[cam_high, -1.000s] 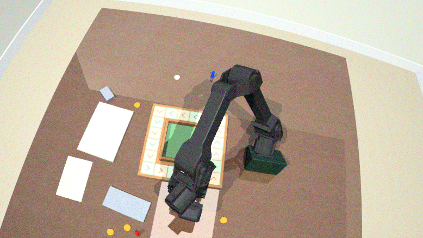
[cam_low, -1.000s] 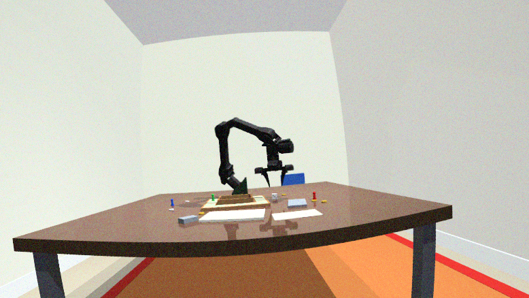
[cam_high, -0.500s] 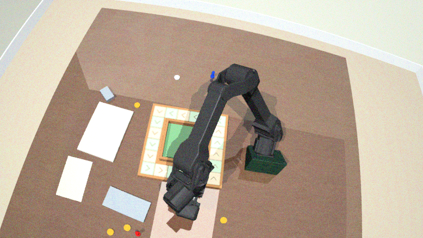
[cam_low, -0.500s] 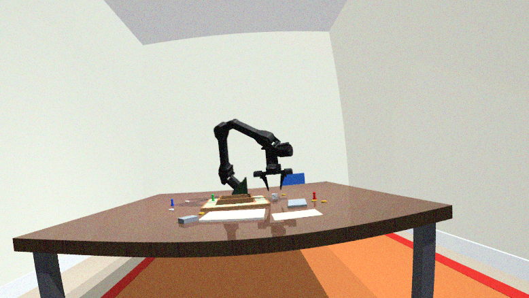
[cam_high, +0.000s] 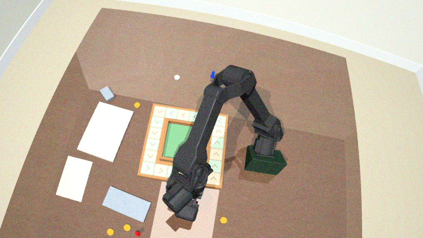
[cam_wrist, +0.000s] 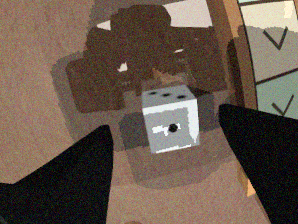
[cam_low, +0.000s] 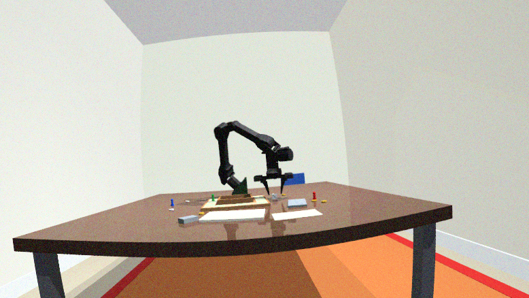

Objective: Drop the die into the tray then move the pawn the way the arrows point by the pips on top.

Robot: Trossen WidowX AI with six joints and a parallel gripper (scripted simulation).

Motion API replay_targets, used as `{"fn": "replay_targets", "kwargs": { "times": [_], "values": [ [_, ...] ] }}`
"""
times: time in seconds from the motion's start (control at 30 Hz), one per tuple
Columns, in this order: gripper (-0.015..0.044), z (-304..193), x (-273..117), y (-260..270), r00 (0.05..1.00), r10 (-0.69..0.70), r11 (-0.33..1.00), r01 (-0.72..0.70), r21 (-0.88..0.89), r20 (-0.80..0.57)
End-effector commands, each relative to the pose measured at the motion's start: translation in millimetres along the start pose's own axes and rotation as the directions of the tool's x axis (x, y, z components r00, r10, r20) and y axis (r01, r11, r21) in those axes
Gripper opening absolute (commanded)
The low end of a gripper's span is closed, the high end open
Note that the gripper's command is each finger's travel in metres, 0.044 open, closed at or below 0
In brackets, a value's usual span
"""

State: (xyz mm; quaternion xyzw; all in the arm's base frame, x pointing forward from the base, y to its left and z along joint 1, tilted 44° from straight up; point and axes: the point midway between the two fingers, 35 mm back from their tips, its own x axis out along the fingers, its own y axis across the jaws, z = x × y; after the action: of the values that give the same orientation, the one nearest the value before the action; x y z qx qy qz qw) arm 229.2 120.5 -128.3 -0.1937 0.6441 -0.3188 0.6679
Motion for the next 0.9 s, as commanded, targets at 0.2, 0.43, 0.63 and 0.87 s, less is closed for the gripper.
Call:
{"fn": "replay_targets", "kwargs": {
  "times": [0.2,0.43,0.63,0.87],
  "values": [
    [0.0222,-1.1,12.3,-2.5,1.000,-0.010,1.000,0.010,-0.006,-0.001],
    [0.0097,-1.1,12.3,-2.5,1.000,-0.010,1.000,0.010,-0.006,-0.001],
    [0.0018,-1.0,11.4,-2.3,1.000,-0.010,1.000,0.010,-0.006,-0.001],
    [0.0000,1.0,-24.1,5.3,1.000,-0.006,1.000,0.006,-0.007,-0.002]
  ]
}}
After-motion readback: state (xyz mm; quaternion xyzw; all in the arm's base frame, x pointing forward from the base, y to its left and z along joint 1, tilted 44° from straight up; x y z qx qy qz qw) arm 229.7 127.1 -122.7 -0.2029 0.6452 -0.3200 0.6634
